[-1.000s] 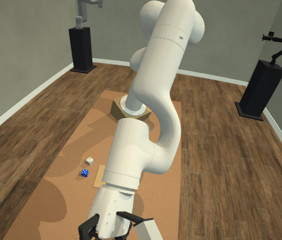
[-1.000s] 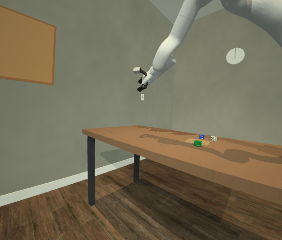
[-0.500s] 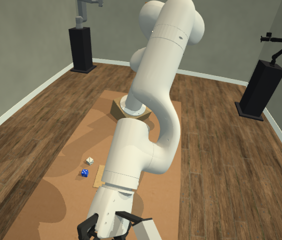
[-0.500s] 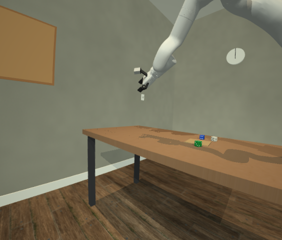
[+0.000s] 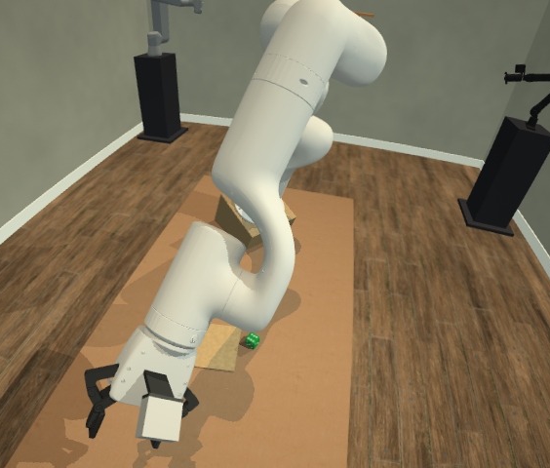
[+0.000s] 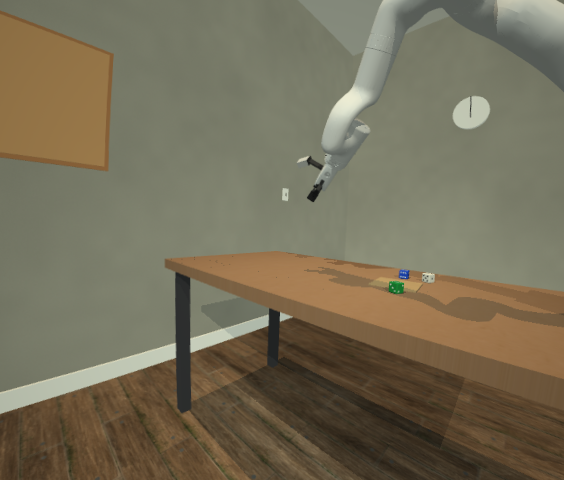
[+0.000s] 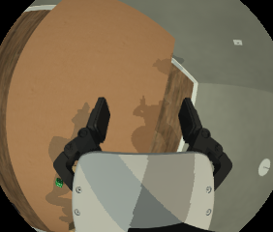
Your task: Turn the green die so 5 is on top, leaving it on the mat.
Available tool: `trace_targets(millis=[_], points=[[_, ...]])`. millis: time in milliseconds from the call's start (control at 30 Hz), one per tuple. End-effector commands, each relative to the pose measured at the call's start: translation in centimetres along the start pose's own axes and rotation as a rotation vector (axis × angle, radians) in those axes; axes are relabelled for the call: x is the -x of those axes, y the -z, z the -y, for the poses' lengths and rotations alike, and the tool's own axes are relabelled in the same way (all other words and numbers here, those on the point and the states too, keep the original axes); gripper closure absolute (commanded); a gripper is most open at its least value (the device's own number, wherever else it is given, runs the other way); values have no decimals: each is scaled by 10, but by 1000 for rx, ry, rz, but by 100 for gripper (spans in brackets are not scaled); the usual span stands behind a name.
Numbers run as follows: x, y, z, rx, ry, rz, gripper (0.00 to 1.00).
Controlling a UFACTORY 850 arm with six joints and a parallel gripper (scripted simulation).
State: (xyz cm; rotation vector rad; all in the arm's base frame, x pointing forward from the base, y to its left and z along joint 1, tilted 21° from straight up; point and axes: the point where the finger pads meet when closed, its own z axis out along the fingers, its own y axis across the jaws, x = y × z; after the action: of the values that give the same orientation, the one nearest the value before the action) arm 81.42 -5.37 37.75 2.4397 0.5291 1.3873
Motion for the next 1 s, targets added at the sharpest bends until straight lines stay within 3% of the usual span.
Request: trace_targets(millis=[0, 400, 467, 500, 967], points=[[52, 0, -14, 5, -134, 108, 0], [184, 17, -25, 24, -508, 372, 0], [184, 17, -25, 24, -508, 372, 0], [213, 24, -25, 31, -601, 431, 0], [332, 71, -5, 77, -1063, 692, 0]])
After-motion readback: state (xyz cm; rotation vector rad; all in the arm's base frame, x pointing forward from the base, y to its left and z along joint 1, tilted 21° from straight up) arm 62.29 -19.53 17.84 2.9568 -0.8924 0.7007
